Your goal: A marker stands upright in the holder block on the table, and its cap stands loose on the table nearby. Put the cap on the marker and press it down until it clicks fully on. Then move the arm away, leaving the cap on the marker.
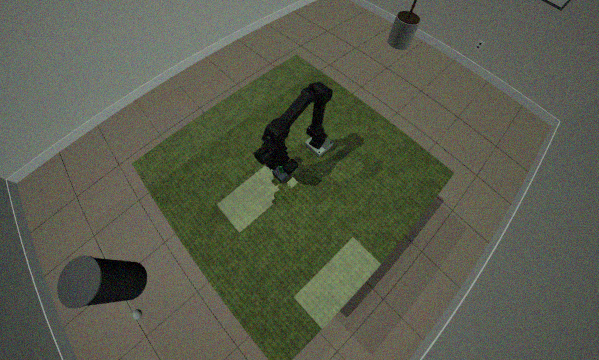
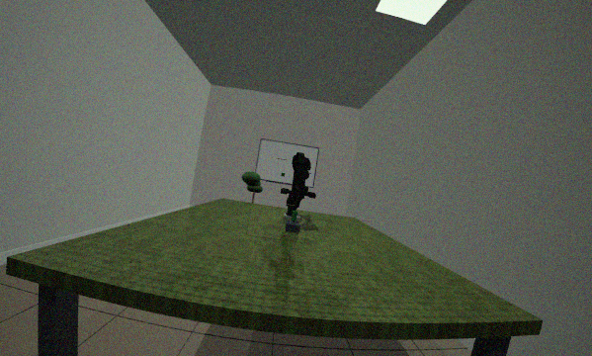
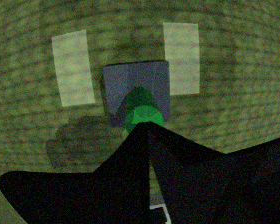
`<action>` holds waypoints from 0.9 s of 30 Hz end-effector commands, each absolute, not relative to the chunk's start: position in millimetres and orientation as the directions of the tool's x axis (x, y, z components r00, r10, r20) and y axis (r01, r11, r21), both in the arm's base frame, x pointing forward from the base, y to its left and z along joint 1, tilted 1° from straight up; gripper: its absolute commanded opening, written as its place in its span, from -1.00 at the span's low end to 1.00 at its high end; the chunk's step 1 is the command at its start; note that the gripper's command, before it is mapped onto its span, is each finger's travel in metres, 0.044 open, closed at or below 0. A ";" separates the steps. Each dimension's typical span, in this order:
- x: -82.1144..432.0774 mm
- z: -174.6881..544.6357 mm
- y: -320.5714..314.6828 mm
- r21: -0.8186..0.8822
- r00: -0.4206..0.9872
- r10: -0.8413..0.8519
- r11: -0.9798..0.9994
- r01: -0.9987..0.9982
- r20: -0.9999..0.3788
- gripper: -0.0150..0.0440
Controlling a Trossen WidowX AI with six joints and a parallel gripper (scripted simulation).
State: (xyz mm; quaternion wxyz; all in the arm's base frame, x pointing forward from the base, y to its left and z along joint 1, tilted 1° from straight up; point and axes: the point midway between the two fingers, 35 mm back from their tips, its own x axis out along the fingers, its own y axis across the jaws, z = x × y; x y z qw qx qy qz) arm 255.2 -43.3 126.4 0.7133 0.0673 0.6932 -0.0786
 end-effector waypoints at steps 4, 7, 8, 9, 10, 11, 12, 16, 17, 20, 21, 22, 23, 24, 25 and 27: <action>253.4 115.0 -43.7 -0.017 0.017 -0.021 0.979 0.201 -1.000 -0.49; 253.5 111.1 -43.8 -0.017 0.017 -0.021 0.979 0.201 -1.000 -0.49; 253.5 109.7 -43.8 -0.017 0.017 -0.021 0.979 0.201 -1.000 -0.49; 253.5 108.5 -43.9 -0.017 0.017 -0.021 0.979 0.201 -1.000 -0.49; 253.5 107.2 -43.9 -0.017 0.017 -0.021 0.979 0.201 -1.000 -0.49; 253.6 105.8 -43.9 -0.017 0.017 -0.021 0.979 0.201 -1.000 -0.49; 253.8 104.8 -44.1 -0.017 0.017 -0.021 0.979 0.201 -1.000 -0.49; 256.2 104.1 -45.5 -0.017 0.017 -0.021 0.979 0.201 -1.000 -0.49; 256.7 104.1 -45.8 -0.017 0.017 -0.021 0.979 0.201 -1.000 -0.49; 258.1 109.8 -45.4 -0.016 0.035 -0.024 0.979 0.205 -0.999 -0.49; 258.1 109.8 -45.4 -0.016 0.035 -0.024 0.979 0.205 -0.999 -0.49; 258.1 109.8 -45.4 -0.016 0.035 -0.024 0.979 0.205 -0.999 -0.49; 258.1 109.8 -45.4 -0.016 0.035 -0.024 0.979 0.205 -0.999 -0.49; 258.4 111.5 -45.5 -0.016 0.035 -0.024 0.979 0.205 -0.999 -0.49; 259.1 116.9 -45.5 -0.016 0.035 -0.024 0.979 0.205 -0.999 -0.49; 260.9 137.2 -45.4 -0.016 0.035 -0.024 0.979 0.205 -0.999 -0.49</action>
